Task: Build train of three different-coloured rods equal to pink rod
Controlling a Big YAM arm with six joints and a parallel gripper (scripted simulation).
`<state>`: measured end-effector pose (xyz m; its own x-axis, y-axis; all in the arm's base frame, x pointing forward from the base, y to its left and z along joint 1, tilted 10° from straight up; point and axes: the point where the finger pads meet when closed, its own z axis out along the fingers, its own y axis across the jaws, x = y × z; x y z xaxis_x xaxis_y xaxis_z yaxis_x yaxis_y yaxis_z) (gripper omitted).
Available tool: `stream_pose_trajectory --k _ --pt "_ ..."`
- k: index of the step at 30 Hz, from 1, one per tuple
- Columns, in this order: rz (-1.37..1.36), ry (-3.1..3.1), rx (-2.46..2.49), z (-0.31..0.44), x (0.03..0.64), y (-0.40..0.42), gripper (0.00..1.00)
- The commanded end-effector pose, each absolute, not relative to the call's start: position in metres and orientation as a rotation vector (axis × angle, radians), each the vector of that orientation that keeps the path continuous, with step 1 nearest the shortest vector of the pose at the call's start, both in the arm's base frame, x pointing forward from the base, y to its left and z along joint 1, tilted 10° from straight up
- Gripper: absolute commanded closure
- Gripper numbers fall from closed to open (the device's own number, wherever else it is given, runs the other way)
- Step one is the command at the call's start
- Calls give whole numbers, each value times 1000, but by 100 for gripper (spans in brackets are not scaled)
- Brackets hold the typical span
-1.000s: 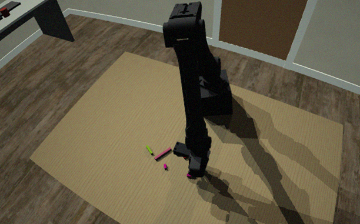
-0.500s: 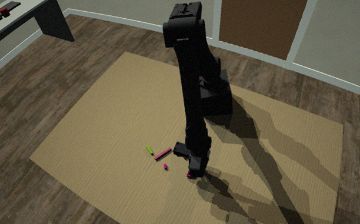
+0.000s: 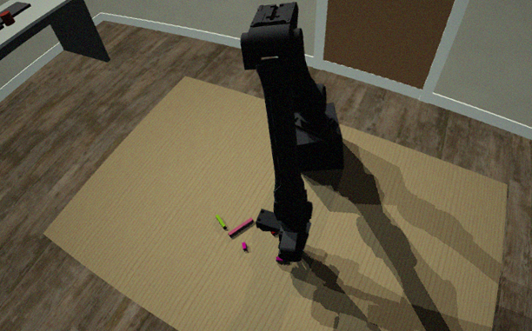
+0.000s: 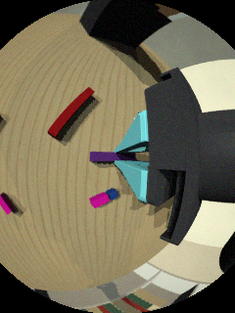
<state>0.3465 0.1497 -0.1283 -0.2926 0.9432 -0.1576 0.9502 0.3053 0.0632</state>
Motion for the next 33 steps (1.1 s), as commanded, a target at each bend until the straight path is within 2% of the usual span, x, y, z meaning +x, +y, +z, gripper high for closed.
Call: stream_pose_trajectory --k 1,16,22,29,33 --pt "-8 2375 1759 -112 364 154 96" --pt "26 2373 1746 -16 357 178 96" --pt "-73 2402 1756 -32 334 166 96" --pt "-5 2385 1747 -20 344 172 96" --pt "-35 2468 1640 -17 381 156 96"
